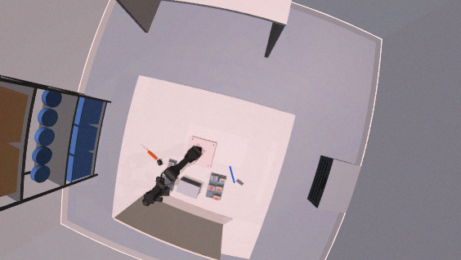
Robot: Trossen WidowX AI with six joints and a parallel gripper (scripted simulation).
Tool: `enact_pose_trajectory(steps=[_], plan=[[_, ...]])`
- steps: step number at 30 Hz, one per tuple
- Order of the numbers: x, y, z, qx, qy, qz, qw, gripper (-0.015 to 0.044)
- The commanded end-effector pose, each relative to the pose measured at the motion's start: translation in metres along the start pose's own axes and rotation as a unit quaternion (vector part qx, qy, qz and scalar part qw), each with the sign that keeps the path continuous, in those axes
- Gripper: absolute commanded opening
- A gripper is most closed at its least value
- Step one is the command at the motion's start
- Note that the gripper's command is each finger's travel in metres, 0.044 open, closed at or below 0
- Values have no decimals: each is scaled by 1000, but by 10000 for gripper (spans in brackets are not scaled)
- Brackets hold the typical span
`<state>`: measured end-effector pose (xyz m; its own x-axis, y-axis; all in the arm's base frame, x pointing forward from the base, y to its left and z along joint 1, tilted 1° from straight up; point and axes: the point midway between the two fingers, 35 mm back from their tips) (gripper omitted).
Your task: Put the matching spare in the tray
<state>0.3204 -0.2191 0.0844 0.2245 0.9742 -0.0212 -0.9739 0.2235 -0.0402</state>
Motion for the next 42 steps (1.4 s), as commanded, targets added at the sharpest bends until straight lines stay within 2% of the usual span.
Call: enact_pose_trajectory(steps=[1,42], plan=[[0,1,-3,2,1,3,1000,0],[2,6,-33,2,1,3,1000,0]])
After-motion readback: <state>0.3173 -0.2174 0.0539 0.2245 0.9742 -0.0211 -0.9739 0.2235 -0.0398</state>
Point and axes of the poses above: the point midway between the two fingers, 35 mm back from their tips, its own z axis back along the fingers, its own y axis across the jaws, x = y × z, and after that the axes turned 13 degrees about -z, right-handed
